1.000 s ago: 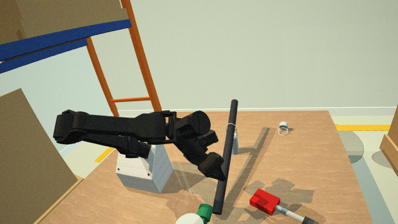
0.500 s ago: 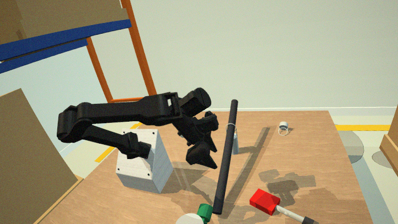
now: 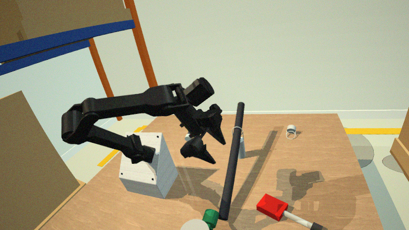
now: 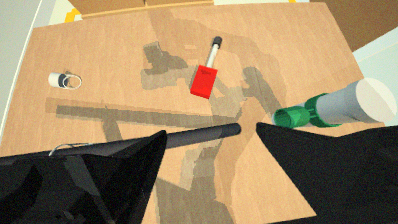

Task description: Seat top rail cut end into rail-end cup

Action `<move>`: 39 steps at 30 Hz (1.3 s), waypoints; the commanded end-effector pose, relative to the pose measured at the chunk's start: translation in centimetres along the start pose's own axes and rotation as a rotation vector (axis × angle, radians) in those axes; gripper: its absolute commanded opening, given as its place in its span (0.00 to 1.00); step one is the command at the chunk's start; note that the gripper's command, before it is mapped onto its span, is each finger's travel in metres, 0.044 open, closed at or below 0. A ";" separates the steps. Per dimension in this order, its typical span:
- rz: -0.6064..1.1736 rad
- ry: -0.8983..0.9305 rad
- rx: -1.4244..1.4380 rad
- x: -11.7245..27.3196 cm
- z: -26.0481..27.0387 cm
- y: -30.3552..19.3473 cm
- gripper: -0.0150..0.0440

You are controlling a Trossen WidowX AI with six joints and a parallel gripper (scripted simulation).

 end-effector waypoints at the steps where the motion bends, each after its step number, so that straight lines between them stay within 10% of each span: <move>1: 0.010 -0.006 -0.056 -0.1 0.2 0.0 1.00; 20: 0.370 -0.420 -1.428 -8.2 2.8 -1.2 1.00; 39: 0.371 -0.427 -1.440 -8.3 2.9 -1.2 1.00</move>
Point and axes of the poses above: the point midway between the two fingers, 35 mm back from their tips, its own x axis back along the fingers, its own z axis across the jaws, y = z × x, the point moved 5 cm from there along x, back along the fingers, and after that the axes turned 7 degrees about -x, right-handed, at the moved point
